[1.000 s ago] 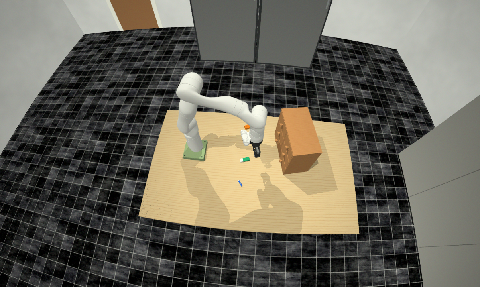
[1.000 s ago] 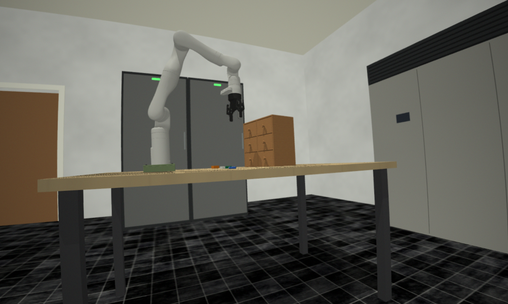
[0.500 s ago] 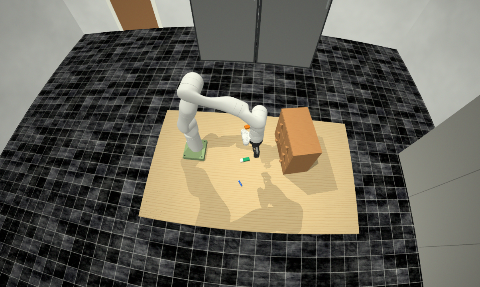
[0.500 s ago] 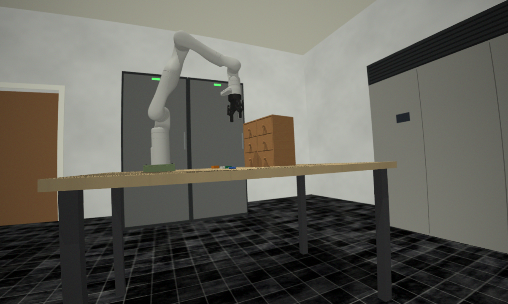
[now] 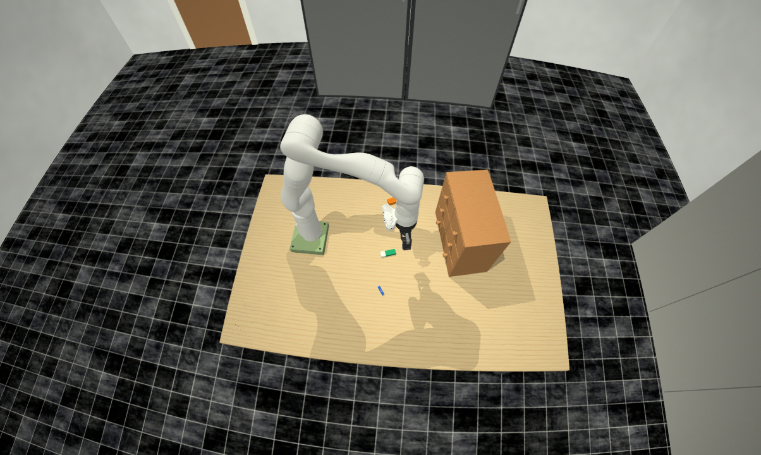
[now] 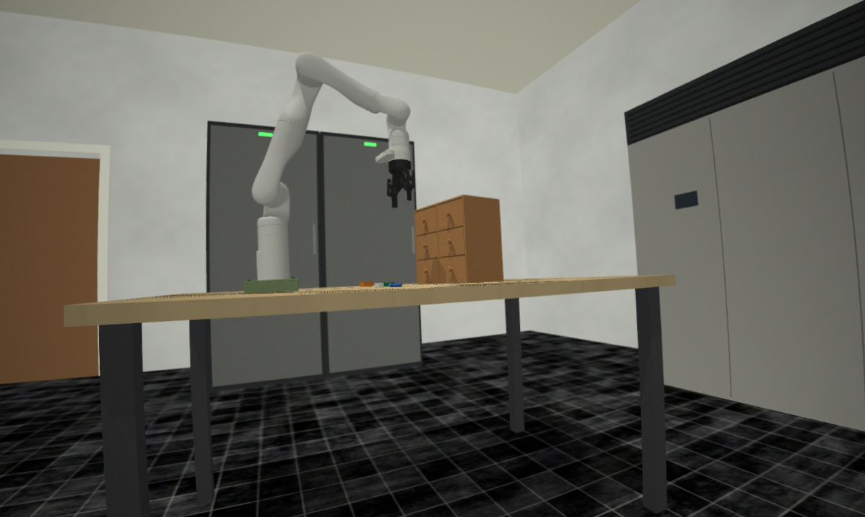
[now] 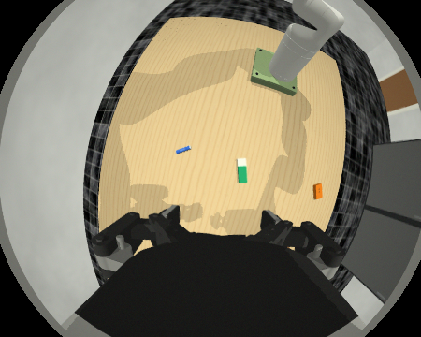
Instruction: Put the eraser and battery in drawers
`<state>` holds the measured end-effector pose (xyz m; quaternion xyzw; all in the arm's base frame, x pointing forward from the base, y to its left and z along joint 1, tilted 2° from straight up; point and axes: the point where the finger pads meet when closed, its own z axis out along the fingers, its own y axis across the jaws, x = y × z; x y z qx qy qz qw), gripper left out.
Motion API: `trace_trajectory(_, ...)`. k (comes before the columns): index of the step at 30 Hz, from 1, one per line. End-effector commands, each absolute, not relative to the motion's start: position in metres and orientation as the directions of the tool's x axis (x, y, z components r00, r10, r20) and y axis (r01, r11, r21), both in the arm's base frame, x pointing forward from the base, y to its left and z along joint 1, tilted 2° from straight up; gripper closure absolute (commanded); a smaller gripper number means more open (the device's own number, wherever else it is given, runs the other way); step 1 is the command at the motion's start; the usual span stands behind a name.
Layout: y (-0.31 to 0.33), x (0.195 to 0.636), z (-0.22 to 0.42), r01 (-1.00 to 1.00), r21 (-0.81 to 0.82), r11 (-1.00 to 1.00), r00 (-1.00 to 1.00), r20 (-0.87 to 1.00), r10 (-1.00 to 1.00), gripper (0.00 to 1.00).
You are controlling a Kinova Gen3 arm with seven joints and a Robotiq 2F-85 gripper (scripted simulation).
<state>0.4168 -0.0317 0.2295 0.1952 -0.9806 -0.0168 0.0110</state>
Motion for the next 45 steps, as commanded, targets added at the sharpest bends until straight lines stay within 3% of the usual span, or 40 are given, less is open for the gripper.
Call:
trace_trajectory(1,-0.032,0.417,0.23,-0.382,0.036,0.923,-0.924,0.012,-0.383,0.0)
trace_trajectory(21,-0.029,0.422,0.223,-0.384,0.039,0.923,-0.922,-0.066,-0.381,0.0)
trace_trajectory(45,-0.019,0.442,0.196,-0.384,0.038,0.923,-0.855,-0.392,-0.339,0.0)
